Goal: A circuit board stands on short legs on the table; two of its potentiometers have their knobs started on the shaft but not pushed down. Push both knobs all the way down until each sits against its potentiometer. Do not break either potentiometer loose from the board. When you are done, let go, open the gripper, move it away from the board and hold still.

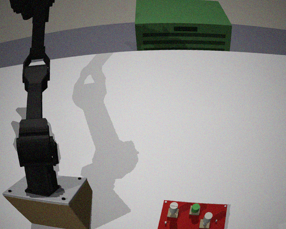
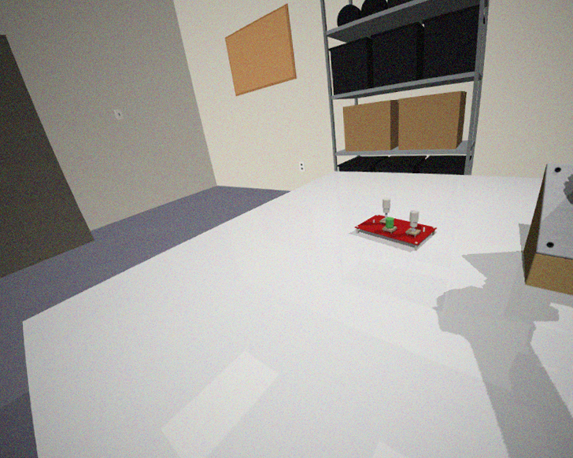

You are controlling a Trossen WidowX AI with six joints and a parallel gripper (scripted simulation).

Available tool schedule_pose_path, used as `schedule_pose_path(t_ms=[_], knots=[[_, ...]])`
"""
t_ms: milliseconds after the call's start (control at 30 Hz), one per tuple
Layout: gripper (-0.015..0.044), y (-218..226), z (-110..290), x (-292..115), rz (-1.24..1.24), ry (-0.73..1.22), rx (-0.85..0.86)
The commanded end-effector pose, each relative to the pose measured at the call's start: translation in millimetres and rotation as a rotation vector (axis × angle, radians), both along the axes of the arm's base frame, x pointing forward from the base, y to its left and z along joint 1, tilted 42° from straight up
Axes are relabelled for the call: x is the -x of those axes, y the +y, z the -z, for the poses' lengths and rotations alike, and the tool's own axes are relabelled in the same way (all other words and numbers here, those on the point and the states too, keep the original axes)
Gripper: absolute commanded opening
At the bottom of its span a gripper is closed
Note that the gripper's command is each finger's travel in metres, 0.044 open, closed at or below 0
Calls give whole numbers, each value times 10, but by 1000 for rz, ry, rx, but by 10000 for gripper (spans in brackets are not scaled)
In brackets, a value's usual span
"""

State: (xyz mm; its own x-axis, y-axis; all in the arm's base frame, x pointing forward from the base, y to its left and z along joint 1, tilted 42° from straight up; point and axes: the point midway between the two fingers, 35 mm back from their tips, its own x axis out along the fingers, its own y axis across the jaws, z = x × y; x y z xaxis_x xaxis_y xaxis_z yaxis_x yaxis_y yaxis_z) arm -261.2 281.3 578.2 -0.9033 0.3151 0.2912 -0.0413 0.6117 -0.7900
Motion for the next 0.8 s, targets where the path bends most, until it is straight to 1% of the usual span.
schedule_pose_path(t_ms=[0, 467, 767], knots=[[374, -10, -11, -3, 1, 2, -5], [6, -818, -762, -367, 93, 192, -385], [0, -1491, -1199, -790, 164, 357, -628]])
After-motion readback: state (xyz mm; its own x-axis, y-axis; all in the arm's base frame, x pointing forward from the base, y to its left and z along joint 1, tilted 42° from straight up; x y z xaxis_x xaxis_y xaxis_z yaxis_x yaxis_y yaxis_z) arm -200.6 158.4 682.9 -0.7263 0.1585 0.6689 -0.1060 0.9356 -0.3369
